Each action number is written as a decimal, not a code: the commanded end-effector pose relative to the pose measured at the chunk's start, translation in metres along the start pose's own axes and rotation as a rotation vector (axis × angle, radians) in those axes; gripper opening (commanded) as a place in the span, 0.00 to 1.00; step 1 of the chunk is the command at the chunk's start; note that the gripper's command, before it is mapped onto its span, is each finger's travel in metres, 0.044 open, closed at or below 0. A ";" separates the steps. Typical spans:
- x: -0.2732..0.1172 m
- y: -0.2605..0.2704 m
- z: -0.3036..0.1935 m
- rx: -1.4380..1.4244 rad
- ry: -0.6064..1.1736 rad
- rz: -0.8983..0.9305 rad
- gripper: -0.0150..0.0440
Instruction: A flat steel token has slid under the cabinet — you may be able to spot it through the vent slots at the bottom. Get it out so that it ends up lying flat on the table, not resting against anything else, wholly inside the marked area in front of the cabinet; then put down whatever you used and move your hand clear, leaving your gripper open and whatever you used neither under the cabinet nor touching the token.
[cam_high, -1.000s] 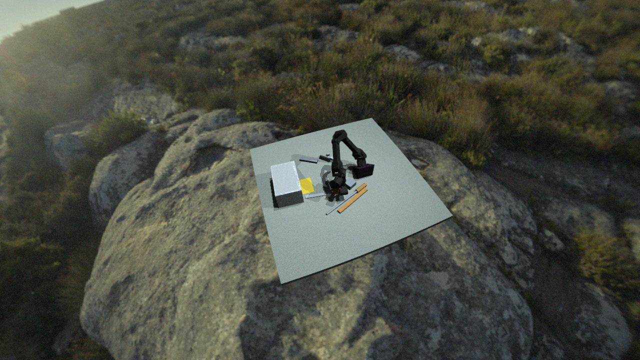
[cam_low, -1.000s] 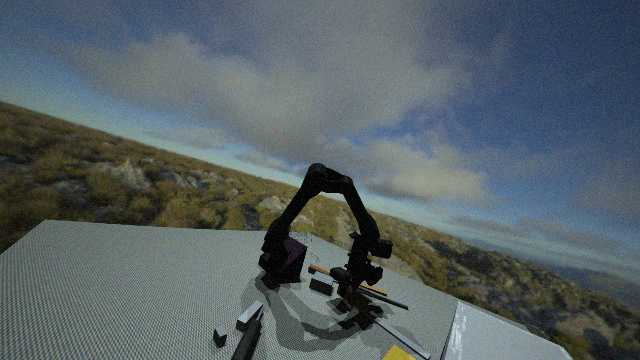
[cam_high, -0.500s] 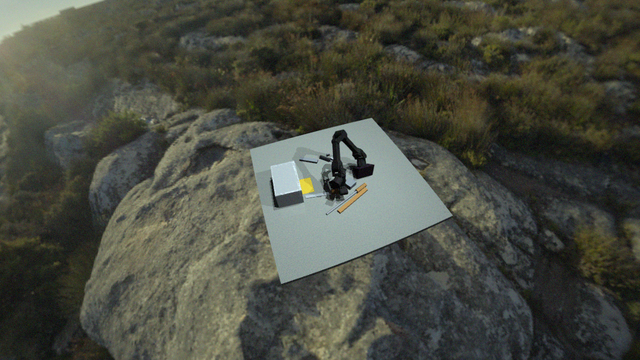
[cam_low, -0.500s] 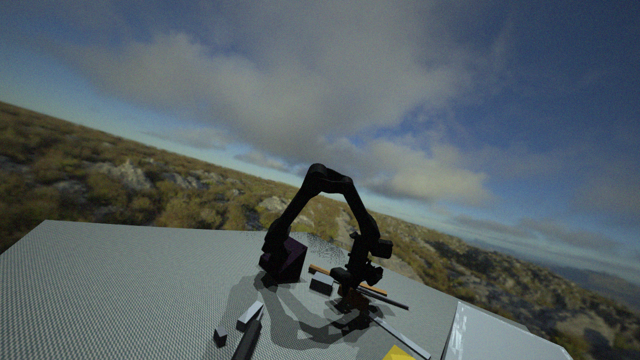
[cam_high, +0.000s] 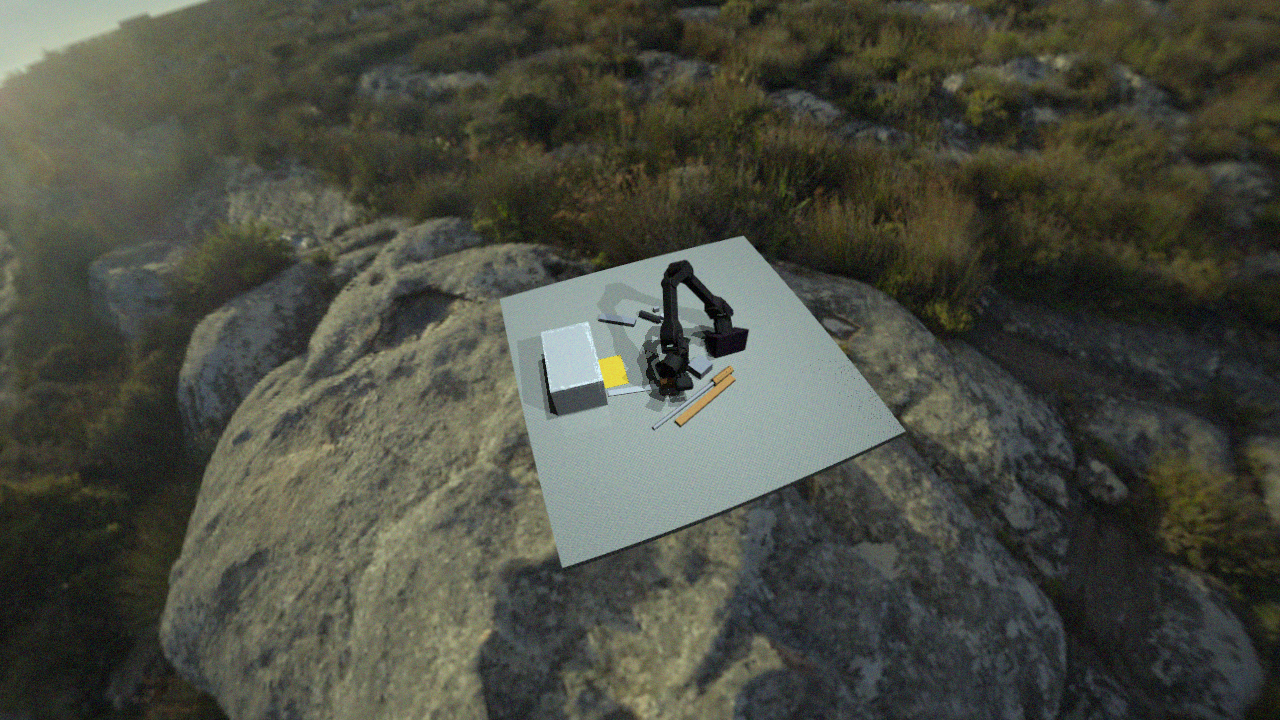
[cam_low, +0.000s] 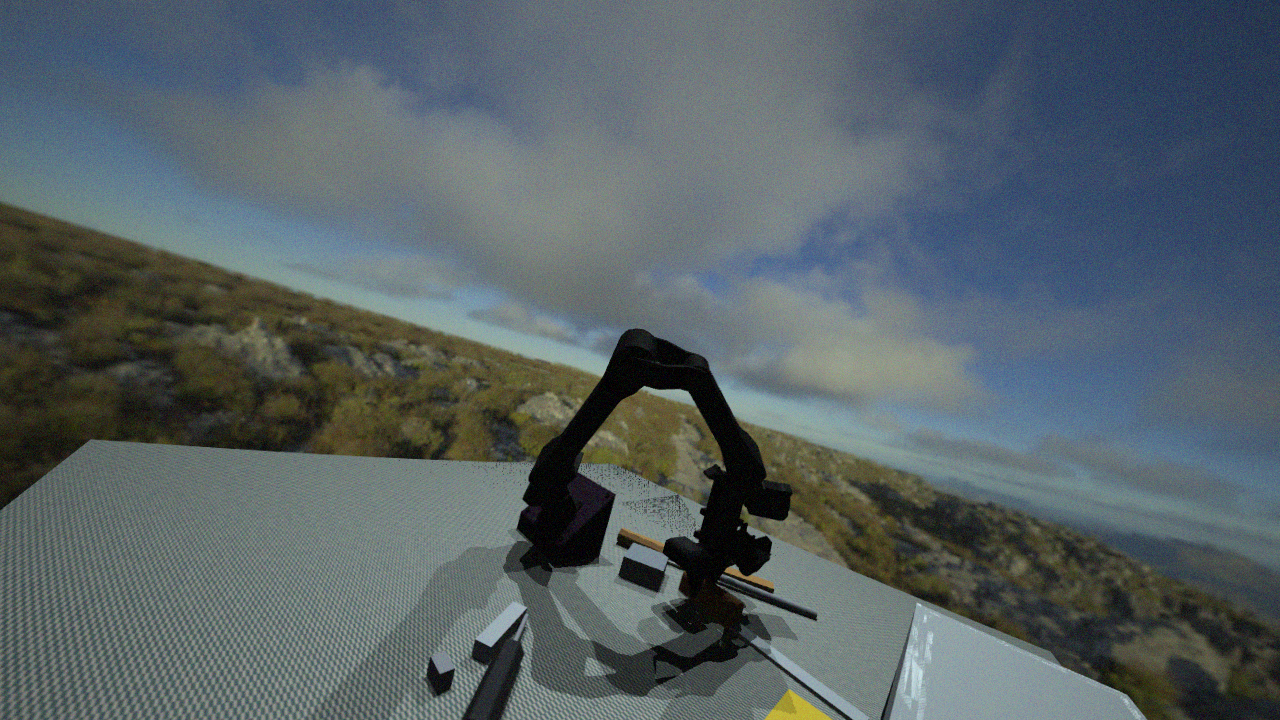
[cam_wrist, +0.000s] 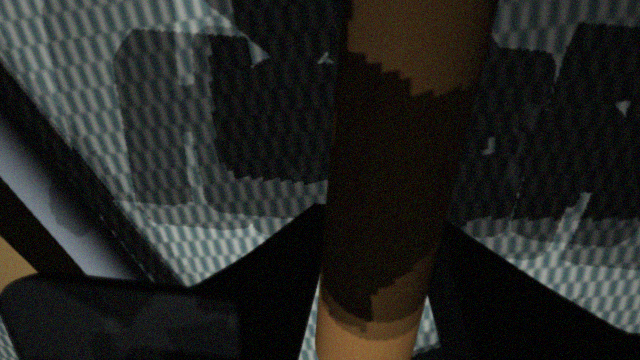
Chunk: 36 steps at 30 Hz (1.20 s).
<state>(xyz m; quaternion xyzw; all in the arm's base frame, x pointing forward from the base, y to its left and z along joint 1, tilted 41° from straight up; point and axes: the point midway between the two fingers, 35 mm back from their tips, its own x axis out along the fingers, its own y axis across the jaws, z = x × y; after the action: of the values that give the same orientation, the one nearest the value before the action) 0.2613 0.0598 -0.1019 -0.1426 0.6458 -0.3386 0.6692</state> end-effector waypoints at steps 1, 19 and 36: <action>0.000 0.000 0.010 0.017 0.001 0.002 0.25; 0.000 -0.002 0.037 0.029 0.000 0.000 0.25; -0.001 -0.003 0.060 0.032 -0.001 -0.001 0.25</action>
<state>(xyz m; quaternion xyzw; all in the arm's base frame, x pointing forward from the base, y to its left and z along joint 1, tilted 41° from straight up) 0.3110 0.0448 -0.0930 -0.1348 0.6397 -0.3498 0.6710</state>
